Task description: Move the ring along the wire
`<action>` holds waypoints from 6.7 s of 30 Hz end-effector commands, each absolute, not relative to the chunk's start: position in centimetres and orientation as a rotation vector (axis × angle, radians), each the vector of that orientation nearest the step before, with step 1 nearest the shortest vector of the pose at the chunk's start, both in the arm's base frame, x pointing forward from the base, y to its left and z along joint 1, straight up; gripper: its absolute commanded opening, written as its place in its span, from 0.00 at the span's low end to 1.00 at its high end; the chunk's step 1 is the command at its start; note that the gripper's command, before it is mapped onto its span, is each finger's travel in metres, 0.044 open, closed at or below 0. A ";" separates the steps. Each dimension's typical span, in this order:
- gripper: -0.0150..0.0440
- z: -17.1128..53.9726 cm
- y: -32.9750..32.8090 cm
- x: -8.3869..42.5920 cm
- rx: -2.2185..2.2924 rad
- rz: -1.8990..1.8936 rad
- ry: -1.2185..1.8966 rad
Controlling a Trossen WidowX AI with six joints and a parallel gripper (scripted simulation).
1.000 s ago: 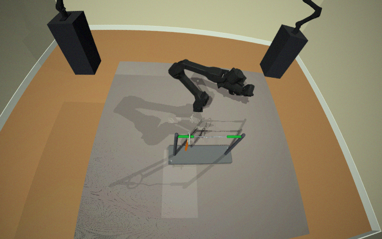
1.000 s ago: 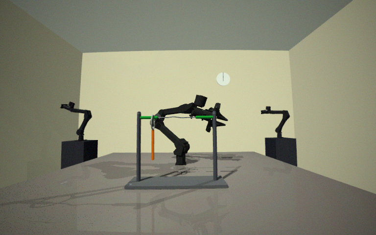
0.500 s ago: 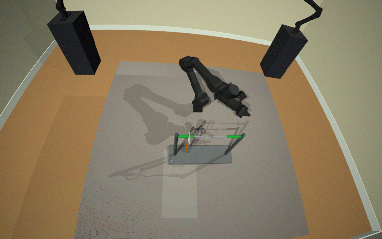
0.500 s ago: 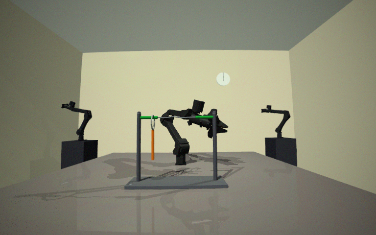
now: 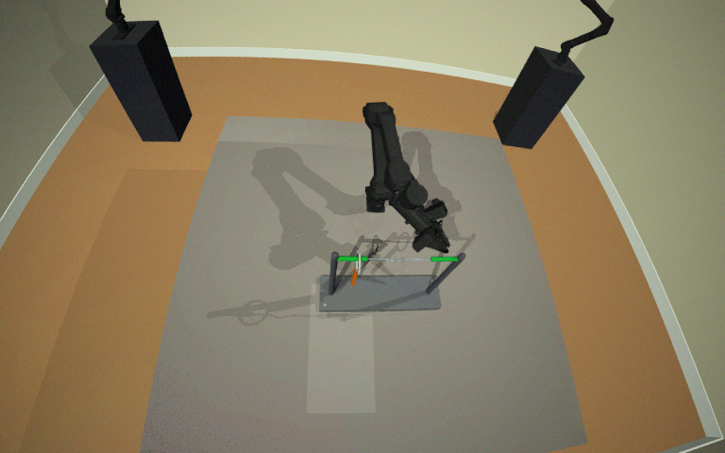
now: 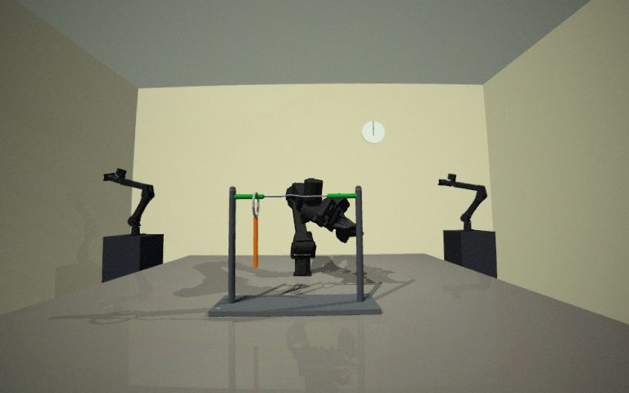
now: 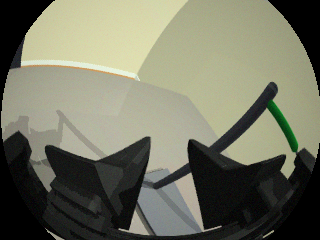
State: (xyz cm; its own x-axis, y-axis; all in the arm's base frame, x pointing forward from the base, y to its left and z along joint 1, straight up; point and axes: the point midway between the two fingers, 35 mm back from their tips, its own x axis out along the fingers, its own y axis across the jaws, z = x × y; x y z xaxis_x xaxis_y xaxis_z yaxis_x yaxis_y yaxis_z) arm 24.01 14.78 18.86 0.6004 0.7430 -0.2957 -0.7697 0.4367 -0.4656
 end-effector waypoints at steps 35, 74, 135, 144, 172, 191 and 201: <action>0.53 9.9 -8.6 22.3 -0.028 0.102 0.232; 0.53 13.4 -10.1 27.6 -0.013 0.024 0.164; 0.53 12.2 -9.5 33.5 -0.011 0.024 0.158; 0.24 12.2 -9.4 33.5 -0.014 0.029 0.160; 0.00 14.1 -9.8 33.5 -0.018 0.026 0.160; 0.00 14.1 -9.4 33.5 -0.017 0.026 0.161; 0.00 14.1 -8.4 33.5 -0.015 0.027 0.164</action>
State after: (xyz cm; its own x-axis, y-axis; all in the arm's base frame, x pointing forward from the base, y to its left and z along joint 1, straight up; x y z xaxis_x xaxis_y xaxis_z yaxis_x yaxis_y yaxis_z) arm 33.53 -8.79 14.02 0.9860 0.0276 -0.1645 -0.0306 0.9994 -0.0156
